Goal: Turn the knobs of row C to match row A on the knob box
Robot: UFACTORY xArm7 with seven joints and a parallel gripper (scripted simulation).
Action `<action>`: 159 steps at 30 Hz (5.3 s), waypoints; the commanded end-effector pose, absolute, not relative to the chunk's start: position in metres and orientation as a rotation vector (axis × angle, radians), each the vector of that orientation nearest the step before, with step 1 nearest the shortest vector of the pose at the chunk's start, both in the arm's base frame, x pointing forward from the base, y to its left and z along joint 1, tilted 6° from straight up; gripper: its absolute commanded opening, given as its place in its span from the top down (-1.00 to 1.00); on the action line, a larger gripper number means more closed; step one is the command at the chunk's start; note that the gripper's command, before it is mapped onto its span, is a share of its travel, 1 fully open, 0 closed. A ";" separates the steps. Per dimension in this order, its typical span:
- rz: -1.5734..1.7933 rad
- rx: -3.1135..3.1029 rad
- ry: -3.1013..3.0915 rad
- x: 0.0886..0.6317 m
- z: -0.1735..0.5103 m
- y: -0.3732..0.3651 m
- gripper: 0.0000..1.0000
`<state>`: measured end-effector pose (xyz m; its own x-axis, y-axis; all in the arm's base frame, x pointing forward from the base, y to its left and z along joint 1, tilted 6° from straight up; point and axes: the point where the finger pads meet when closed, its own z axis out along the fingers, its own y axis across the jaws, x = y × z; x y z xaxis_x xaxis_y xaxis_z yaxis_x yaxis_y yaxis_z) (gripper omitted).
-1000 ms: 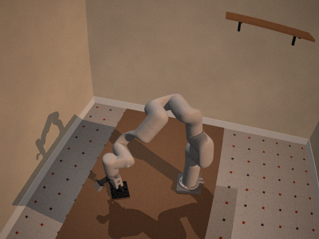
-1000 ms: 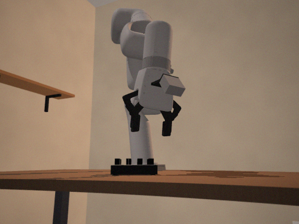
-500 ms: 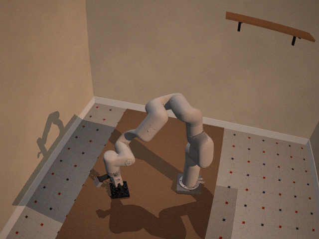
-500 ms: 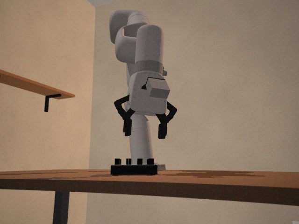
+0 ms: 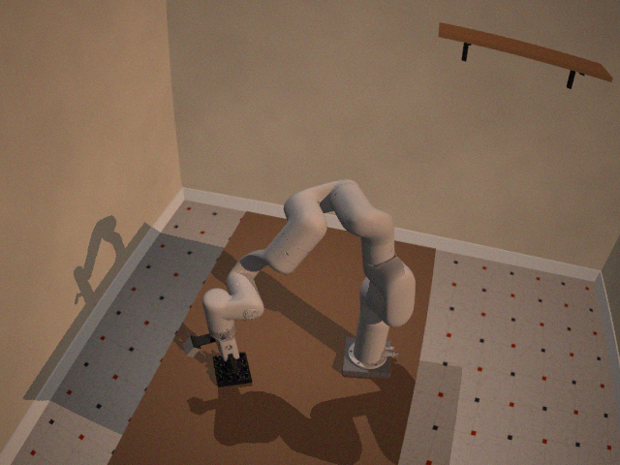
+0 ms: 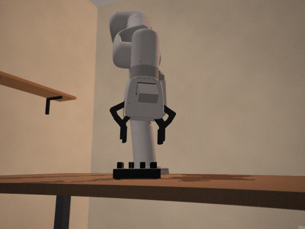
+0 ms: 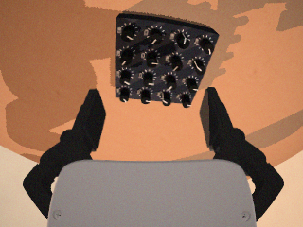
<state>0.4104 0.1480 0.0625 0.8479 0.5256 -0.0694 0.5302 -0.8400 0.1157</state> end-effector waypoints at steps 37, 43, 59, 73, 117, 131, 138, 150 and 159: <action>-0.023 2.976 0.600 0.411 0.058 0.132 -1.00; -0.022 2.977 0.596 0.411 0.058 0.132 -1.00; -0.022 2.977 0.596 0.411 0.058 0.132 -1.00; -0.022 2.977 0.596 0.411 0.058 0.132 -1.00; -0.022 2.977 0.596 0.411 0.058 0.132 -1.00; -0.022 2.977 0.596 0.411 0.058 0.132 -1.00; -0.022 2.977 0.596 0.411 0.058 0.132 -1.00; -0.022 2.977 0.596 0.409 0.058 0.131 -1.00; -0.023 2.977 0.596 0.398 0.059 0.127 -1.00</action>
